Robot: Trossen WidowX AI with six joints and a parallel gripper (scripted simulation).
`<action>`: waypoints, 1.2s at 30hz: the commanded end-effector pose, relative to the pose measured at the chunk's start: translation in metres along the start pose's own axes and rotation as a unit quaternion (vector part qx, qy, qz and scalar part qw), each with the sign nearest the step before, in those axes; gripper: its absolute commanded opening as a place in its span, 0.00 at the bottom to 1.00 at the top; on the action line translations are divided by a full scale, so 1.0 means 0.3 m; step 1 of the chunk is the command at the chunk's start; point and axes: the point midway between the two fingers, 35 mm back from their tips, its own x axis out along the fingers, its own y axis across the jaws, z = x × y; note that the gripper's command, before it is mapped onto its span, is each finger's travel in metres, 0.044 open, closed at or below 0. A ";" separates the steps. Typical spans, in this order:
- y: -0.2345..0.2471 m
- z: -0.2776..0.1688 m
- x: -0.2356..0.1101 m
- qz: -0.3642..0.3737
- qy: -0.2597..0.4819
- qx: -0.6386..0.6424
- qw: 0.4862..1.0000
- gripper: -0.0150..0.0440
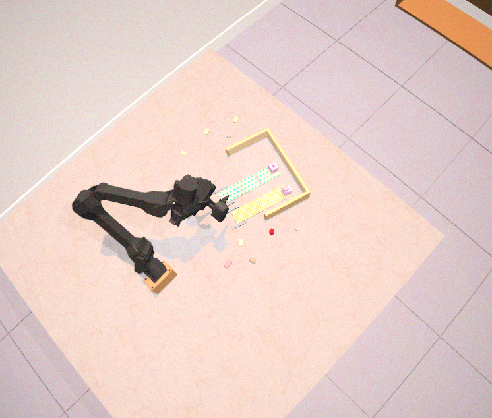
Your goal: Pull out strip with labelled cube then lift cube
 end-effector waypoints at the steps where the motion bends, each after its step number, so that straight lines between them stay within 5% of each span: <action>1: -0.002 0.001 0.003 0.001 0.002 0.004 1.000 0.89; 15: -0.152 -0.082 0.262 -0.052 0.276 0.097 0.955 0.26; 23: -0.192 -0.199 0.326 -0.075 0.448 0.153 0.878 0.25; 36: -0.194 -0.233 0.352 -0.075 0.452 0.155 0.875 0.25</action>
